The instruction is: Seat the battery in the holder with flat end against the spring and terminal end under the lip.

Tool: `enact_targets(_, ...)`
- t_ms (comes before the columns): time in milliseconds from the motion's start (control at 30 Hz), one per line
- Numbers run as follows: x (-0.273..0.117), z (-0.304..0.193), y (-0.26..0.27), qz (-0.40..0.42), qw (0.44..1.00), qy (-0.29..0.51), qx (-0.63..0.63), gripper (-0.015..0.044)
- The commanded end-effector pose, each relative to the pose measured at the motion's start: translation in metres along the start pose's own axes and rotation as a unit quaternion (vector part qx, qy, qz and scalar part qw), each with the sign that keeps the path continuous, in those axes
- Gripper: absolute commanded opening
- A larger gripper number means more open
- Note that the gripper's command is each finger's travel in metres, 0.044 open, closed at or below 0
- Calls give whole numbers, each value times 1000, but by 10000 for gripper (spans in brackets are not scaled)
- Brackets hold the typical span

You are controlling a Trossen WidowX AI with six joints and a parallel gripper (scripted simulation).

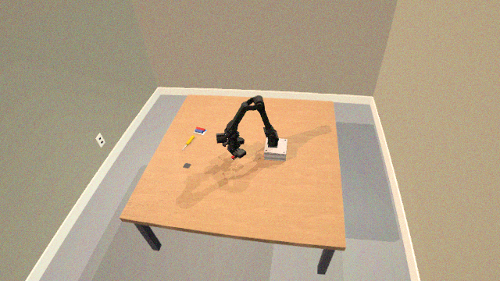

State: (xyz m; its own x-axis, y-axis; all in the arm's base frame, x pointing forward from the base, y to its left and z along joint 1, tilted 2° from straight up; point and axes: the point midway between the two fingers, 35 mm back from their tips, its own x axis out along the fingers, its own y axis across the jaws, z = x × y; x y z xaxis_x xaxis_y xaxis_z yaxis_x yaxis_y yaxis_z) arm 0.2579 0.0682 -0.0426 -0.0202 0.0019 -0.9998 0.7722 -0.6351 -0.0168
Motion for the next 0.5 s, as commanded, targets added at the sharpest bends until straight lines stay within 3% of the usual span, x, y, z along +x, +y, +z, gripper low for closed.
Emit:
enact_targets(0,-1,0,0,0,1000,0,1,65)
enact_targets(233,-48,0,0,0,1000,0,1,65)
enact_targets(467,-51,3,7,0,999,1,-47,65)
